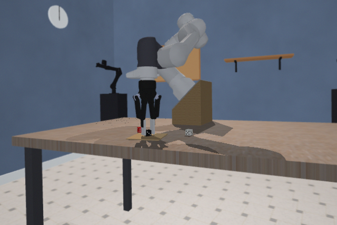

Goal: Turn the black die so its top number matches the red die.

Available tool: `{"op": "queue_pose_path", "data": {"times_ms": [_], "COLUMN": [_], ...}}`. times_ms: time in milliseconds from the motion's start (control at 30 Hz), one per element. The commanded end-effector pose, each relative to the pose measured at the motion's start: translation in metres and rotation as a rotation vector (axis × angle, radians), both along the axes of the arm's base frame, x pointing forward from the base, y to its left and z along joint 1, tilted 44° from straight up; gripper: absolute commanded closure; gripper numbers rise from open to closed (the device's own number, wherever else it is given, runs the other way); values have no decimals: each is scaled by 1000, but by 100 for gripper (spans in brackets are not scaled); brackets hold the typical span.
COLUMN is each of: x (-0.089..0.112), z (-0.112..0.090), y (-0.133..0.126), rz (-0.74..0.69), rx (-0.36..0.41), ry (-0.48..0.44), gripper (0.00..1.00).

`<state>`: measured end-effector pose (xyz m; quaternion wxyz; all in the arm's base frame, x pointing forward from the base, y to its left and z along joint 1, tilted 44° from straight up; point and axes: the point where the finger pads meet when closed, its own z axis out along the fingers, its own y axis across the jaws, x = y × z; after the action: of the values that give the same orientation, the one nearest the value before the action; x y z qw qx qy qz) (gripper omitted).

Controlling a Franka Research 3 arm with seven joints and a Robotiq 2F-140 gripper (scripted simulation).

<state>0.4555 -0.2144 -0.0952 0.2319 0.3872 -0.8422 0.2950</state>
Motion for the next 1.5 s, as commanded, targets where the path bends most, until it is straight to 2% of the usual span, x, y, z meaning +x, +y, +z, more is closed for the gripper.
{"op": "queue_pose_path", "data": {"times_ms": [0, 400, 433, 1467], "x": [0, 0, 0, 0], "z": [-1, -1, -1, -1], "y": [0, 0, 0, 0], "rz": [3, 3, 3, 3], "rx": [2, 2, 2, 2], "ry": [1, 1, 1, 1], "gripper": [75, 75, 87, 87]}}
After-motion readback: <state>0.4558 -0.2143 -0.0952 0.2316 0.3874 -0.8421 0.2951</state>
